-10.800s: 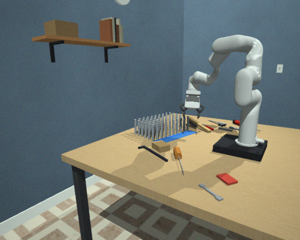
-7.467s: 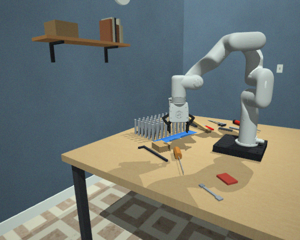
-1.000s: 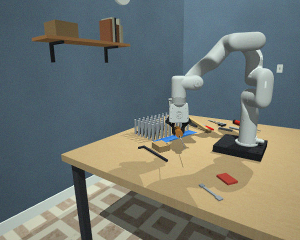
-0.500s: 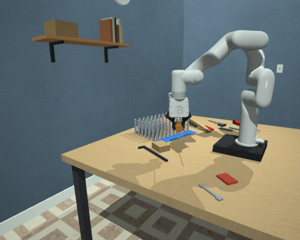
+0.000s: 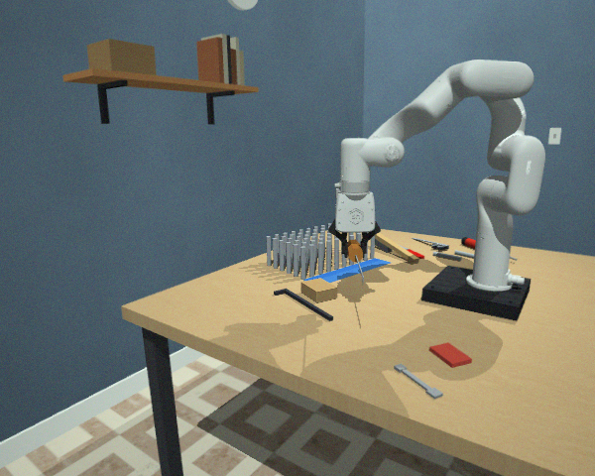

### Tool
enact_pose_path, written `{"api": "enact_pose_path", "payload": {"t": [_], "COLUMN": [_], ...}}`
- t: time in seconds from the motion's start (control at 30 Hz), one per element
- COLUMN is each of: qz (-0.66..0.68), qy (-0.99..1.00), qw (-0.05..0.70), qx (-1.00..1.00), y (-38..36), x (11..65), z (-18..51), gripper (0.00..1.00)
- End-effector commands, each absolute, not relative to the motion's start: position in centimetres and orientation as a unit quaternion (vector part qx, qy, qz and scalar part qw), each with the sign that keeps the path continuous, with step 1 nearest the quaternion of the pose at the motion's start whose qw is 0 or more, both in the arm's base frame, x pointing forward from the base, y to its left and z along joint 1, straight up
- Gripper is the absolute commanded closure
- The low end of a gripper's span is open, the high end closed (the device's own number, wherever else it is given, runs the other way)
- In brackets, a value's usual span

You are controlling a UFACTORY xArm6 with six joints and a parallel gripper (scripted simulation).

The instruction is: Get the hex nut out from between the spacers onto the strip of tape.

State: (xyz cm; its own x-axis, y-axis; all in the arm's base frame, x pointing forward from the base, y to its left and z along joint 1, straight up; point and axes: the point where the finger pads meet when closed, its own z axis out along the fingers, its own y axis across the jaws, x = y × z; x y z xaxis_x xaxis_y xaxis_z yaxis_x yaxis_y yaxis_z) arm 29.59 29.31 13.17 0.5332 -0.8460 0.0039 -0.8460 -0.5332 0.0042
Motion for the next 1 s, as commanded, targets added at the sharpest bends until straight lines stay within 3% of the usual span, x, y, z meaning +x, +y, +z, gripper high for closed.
{"api": "enact_pose_path", "payload": {"t": [0.0,0.5,0.97], "qz": [0.001,-0.005,-0.014], "qy": [-0.513,-0.766,-0.955], "qw": [0.001,0.003,0.011], "qx": [0.858,0.643,0.296], "y": [28.8,20.9,10.9], "x": [29.7,28.8,27.8], "z": [13.3,13.4,13.4], "gripper": [1.0,1.0,1.0]}}
